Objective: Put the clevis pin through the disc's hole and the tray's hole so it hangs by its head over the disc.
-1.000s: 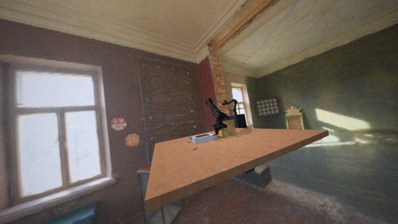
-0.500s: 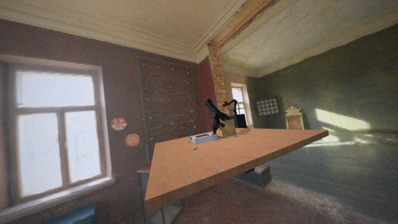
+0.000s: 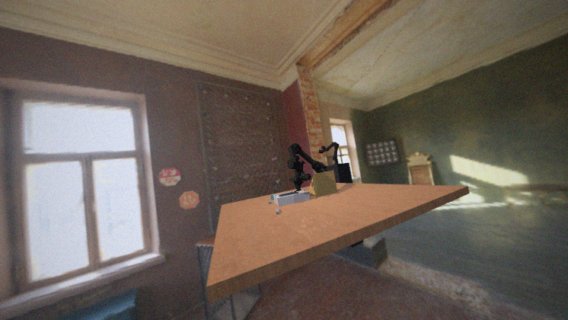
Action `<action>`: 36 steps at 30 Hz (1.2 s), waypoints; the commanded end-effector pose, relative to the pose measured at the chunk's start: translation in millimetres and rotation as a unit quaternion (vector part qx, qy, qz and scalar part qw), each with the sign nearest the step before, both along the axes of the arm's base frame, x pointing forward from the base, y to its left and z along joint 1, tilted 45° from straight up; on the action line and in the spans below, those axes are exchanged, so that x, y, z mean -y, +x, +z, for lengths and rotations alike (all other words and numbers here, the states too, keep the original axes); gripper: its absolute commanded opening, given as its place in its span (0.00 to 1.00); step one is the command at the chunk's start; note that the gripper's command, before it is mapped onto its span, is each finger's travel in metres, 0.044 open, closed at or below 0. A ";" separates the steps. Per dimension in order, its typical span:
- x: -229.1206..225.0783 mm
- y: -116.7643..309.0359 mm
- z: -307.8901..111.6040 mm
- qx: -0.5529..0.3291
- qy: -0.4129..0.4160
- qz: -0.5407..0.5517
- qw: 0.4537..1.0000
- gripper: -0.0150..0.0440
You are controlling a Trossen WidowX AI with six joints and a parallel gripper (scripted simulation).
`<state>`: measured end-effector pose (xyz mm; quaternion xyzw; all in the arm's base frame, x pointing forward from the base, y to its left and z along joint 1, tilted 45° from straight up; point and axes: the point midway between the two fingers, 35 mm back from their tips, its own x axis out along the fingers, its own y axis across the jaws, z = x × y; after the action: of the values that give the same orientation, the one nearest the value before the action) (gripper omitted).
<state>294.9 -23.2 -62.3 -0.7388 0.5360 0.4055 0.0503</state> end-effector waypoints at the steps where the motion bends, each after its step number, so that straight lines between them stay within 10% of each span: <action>1: 9.8 9.8 12.2 0.037 0.012 -0.049 0.998 0.25; 36: 77.3 32.3 98.1 0.219 0.085 -0.337 0.912 0.25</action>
<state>328.2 -99.2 33.6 -0.5833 0.7007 0.2226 0.3452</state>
